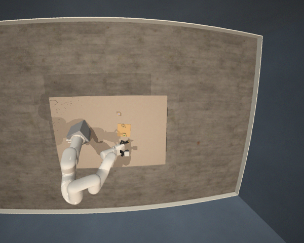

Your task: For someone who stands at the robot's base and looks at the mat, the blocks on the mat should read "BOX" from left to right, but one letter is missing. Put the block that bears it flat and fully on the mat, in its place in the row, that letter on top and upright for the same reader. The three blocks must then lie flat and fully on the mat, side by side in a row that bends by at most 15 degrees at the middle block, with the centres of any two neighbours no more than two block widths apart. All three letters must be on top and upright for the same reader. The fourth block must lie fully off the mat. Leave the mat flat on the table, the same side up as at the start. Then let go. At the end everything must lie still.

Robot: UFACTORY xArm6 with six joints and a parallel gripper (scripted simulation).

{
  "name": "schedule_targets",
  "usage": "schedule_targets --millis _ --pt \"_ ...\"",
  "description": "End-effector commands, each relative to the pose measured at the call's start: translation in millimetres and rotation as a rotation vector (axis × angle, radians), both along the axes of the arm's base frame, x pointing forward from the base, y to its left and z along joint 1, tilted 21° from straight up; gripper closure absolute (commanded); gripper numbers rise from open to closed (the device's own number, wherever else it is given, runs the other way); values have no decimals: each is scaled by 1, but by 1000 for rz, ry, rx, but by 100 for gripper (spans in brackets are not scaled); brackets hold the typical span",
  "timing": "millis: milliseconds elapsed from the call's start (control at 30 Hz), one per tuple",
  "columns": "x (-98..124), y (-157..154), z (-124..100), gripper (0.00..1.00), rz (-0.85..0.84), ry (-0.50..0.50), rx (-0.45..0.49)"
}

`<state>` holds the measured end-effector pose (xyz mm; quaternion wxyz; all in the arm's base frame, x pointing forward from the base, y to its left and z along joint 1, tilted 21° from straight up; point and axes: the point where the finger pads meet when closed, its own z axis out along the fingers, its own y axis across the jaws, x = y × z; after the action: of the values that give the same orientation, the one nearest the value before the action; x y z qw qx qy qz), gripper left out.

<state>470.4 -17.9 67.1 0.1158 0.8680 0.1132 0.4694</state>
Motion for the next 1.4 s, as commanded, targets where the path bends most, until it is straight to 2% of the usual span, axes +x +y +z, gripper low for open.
schedule_targets --millis 0,100,300,367,467,667,767,1133,1367 --pt "5 12 -2 0 -83 -1 61" --pt "6 16 -4 0 -110 -1 81" --pt "9 38 -11 0 -245 8 180" --pt "9 38 -11 0 -245 8 180" --pt "8 52 -16 0 -328 16 240" --pt "8 59 -19 0 -372 21 271" --pt "5 76 -26 0 -467 35 336" --pt "-4 105 -39 0 -619 62 434" --pt "-19 136 -52 0 -776 96 527"
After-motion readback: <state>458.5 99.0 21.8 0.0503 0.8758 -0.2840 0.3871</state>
